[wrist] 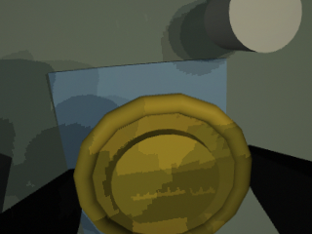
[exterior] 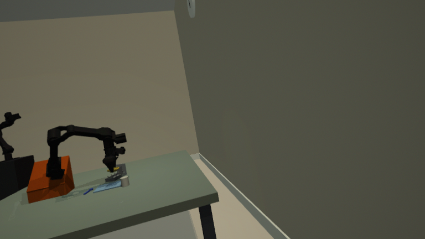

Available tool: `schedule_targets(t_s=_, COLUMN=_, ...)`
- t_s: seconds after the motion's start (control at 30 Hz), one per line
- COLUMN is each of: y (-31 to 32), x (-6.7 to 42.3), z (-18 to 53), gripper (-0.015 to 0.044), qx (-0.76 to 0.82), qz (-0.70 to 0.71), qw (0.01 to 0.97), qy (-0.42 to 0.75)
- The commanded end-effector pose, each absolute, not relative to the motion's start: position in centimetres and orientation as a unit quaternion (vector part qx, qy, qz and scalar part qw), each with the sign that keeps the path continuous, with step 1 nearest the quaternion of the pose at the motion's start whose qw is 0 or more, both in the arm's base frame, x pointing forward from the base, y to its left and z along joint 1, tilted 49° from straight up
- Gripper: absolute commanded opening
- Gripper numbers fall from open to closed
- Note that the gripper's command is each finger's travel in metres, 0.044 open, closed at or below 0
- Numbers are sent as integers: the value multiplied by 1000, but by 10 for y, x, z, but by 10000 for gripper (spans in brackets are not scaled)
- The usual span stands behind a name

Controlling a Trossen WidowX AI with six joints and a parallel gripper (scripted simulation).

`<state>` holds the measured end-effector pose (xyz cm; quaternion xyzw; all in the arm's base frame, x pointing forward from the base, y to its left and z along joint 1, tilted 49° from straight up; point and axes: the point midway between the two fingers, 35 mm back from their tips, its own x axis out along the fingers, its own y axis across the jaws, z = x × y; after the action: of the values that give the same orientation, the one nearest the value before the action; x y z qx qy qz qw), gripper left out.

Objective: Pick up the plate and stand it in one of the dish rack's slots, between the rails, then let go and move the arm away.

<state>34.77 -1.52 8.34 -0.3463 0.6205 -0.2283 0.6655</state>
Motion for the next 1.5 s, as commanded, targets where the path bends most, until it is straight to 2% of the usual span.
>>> schedule_targets(t_s=0.0, y=-2, x=348, z=94, gripper=0, qx=-342, qz=-229, qw=668, qy=620)
schedule_targets(t_s=0.63, y=55, x=339, z=141, gripper=0, qx=-347, qz=-236, qw=665, qy=618)
schedule_targets(t_s=1.17, y=114, x=255, z=57, gripper=0, qx=-186, qz=-370, qw=726, qy=550)
schedule_targets(t_s=1.47, y=112, x=250, z=50, gripper=0, qx=-181, qz=-368, qw=719, qy=561)
